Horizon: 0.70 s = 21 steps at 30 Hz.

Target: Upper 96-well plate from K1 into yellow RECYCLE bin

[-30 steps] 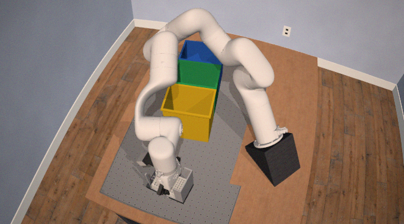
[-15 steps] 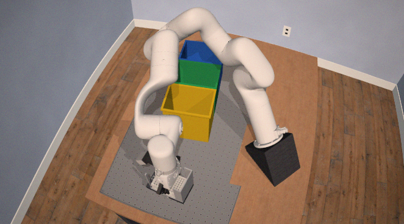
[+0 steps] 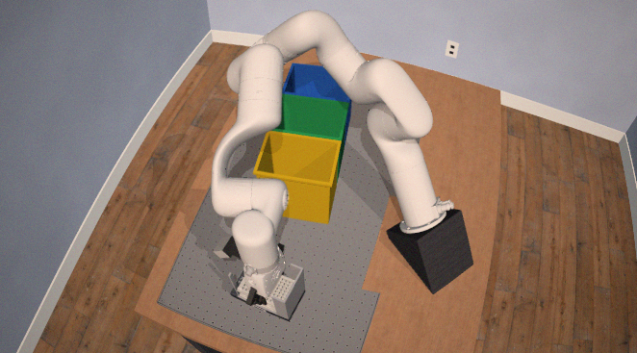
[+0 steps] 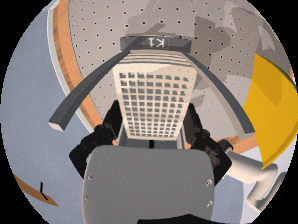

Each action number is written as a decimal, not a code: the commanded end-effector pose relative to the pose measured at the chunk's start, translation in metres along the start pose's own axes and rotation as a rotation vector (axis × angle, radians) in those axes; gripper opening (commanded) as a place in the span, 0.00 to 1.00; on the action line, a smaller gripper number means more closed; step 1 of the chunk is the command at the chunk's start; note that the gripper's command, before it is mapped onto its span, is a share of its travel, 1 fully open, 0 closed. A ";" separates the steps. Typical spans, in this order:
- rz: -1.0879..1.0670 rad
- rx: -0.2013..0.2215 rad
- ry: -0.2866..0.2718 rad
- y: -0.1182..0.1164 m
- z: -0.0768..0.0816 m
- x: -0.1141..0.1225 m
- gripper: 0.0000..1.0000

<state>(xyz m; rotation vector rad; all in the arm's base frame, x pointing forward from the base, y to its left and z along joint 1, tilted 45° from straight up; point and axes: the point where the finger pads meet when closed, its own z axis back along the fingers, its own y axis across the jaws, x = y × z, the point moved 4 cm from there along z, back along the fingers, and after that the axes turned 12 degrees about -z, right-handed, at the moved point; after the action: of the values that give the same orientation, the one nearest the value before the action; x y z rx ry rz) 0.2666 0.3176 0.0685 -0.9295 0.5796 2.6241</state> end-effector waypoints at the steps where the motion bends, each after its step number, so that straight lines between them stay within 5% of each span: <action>1: 0.000 -0.005 0.000 -0.001 0.002 0.000 0.00; 21: 0.000 -0.005 0.000 -0.001 0.031 0.000 0.00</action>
<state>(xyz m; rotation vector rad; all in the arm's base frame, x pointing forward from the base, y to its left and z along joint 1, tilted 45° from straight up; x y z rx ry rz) 0.2549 0.3278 0.0840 -0.9295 0.5797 2.6241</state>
